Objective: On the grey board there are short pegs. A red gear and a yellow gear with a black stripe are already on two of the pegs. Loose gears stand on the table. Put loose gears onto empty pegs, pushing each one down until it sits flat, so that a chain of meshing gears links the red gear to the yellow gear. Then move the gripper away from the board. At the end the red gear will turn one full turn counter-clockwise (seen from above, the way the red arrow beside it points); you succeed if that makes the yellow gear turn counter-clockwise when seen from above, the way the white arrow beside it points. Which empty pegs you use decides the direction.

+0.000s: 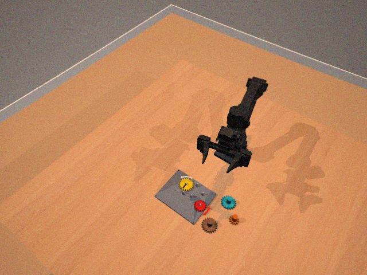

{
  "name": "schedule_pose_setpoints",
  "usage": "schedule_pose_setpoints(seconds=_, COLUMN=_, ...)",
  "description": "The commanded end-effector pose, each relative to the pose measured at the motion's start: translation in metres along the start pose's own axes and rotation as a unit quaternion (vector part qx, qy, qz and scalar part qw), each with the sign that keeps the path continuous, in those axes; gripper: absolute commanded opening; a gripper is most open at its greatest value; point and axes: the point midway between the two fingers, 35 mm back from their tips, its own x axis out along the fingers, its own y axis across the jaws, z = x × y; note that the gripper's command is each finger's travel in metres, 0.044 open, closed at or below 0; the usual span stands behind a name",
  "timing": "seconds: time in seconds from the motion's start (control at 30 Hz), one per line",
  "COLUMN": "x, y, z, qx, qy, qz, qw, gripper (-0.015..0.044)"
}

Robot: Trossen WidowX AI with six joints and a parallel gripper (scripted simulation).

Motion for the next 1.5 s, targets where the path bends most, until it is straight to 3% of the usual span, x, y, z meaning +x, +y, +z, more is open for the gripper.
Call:
schedule_pose_setpoints(seconds=0.0, x=0.002, y=0.0, z=-0.001, qx=-0.001, qy=0.005, qz=0.0, qw=1.0, gripper=0.0426)
schedule_pose_setpoints(seconds=0.2, x=0.044, y=0.005, z=-0.054, qx=-0.042, qy=0.18, qz=0.012, qw=0.983, gripper=0.044)
schedule_pose_setpoints(seconds=0.4, x=0.07, y=0.012, z=-0.12, qx=-0.087, qy=0.369, qz=0.042, qw=0.924, gripper=0.044)
schedule_pose_setpoints(seconds=0.6, x=0.072, y=0.019, z=-0.185, qx=-0.127, qy=0.541, qz=0.087, qw=0.827, gripper=0.044)
schedule_pose_setpoints(seconds=0.83, x=0.053, y=0.026, z=-0.245, qx=-0.158, qy=0.706, qz=0.15, qw=0.674, gripper=0.044)
schedule_pose_setpoints(seconds=1.47, x=0.05, y=0.022, z=-0.265, qx=-0.16, qy=0.72, qz=0.156, qw=0.657, gripper=0.044)
